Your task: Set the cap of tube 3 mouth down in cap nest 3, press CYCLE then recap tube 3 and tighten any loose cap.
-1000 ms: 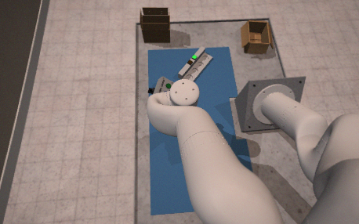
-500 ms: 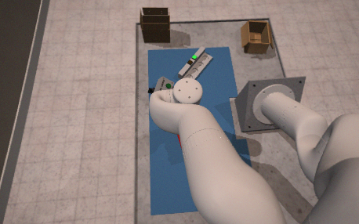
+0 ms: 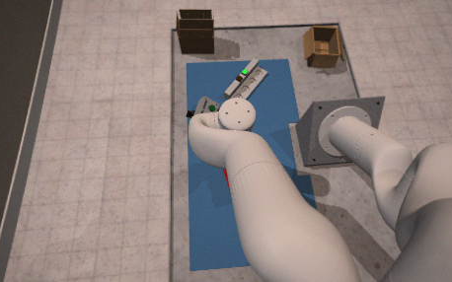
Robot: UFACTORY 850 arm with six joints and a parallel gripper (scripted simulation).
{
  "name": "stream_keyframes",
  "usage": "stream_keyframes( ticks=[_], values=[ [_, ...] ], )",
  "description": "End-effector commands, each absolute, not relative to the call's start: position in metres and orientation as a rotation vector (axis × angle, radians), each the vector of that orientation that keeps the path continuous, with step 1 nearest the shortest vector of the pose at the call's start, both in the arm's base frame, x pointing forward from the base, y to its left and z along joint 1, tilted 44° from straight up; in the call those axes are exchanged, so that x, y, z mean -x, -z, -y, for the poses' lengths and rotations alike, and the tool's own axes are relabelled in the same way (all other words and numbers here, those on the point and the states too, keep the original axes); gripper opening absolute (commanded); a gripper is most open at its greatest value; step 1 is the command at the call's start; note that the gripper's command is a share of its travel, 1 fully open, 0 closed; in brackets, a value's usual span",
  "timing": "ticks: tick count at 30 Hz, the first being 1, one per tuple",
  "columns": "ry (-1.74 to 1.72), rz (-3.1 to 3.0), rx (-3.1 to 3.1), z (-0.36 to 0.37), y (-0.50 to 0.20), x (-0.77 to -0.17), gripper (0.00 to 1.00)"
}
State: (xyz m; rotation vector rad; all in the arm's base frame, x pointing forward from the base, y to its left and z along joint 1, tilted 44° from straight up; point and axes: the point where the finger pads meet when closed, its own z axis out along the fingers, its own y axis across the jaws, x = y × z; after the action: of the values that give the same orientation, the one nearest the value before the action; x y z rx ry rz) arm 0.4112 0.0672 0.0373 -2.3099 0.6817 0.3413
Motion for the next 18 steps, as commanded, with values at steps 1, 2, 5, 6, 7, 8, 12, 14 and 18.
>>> stream_keyframes(
  ticks=[1, 2, 5, 6, 7, 8, 12, 14, 18],
  values=[
    [-0.402, -0.828, 2.274, -0.0671, -0.0375, -0.4117, 0.00],
    [-0.424, -0.886, 2.257, -0.0671, -0.0375, -0.4117, 0.00],
    [-0.491, -1.059, 2.198, -0.0672, -0.0374, -0.4118, 0.00],
    [-0.514, -1.117, 2.176, -0.0672, -0.0374, -0.4118, 0.00],
    [-0.535, -1.174, 2.153, -0.0673, -0.0373, -0.4118, 0.00],
    [-0.557, -1.230, 2.128, -0.0673, -0.0373, -0.4118, 0.00],
    [-0.642, -1.453, 2.018, -0.0674, -0.0372, -0.4117, 0.00],
    [-0.681, -1.555, 1.958, -0.0675, -0.0371, -0.4117, 0.00],
    [-0.718, -1.657, 1.894, -0.0676, -0.0370, -0.4117, 0.00]
  ],
)
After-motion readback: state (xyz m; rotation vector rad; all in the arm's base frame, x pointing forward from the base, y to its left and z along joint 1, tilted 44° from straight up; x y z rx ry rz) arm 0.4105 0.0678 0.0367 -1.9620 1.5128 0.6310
